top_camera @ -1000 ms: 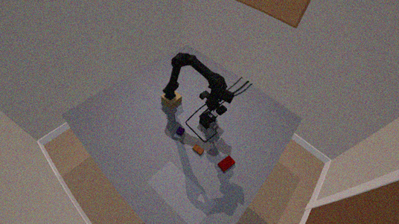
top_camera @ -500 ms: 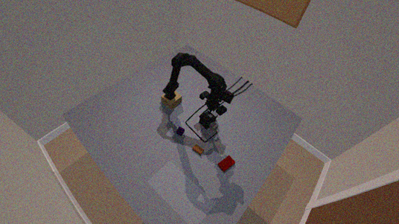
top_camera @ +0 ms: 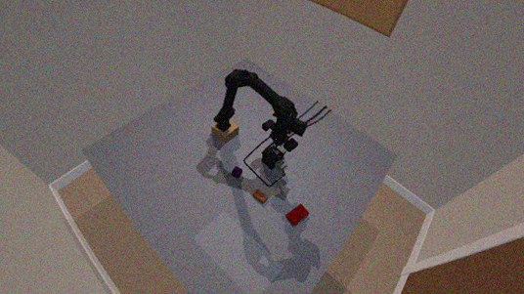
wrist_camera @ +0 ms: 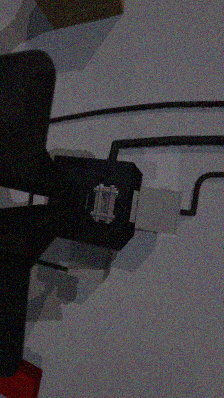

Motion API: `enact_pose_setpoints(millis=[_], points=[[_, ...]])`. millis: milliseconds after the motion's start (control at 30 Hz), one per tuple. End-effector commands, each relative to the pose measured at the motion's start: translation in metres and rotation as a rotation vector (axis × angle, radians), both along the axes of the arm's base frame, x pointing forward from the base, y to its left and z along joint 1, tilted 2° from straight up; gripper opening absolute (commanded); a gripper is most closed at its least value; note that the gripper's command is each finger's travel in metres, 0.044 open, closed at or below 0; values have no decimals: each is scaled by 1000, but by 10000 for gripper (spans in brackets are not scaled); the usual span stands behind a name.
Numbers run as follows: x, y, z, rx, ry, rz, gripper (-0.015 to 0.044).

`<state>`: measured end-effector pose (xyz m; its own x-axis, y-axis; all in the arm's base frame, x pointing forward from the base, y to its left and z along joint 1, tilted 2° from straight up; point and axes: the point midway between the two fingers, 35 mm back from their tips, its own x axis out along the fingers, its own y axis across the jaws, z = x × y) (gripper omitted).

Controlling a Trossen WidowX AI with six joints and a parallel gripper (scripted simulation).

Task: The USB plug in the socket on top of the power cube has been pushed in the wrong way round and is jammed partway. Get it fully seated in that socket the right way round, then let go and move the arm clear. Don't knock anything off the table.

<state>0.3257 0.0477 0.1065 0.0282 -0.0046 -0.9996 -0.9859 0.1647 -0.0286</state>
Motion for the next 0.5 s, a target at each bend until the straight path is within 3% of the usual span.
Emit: enact_pose_setpoints(millis=[0,467], points=[[0,1,-1,9,-2,3,0],[1,2,-2,22,-5,4,0]])
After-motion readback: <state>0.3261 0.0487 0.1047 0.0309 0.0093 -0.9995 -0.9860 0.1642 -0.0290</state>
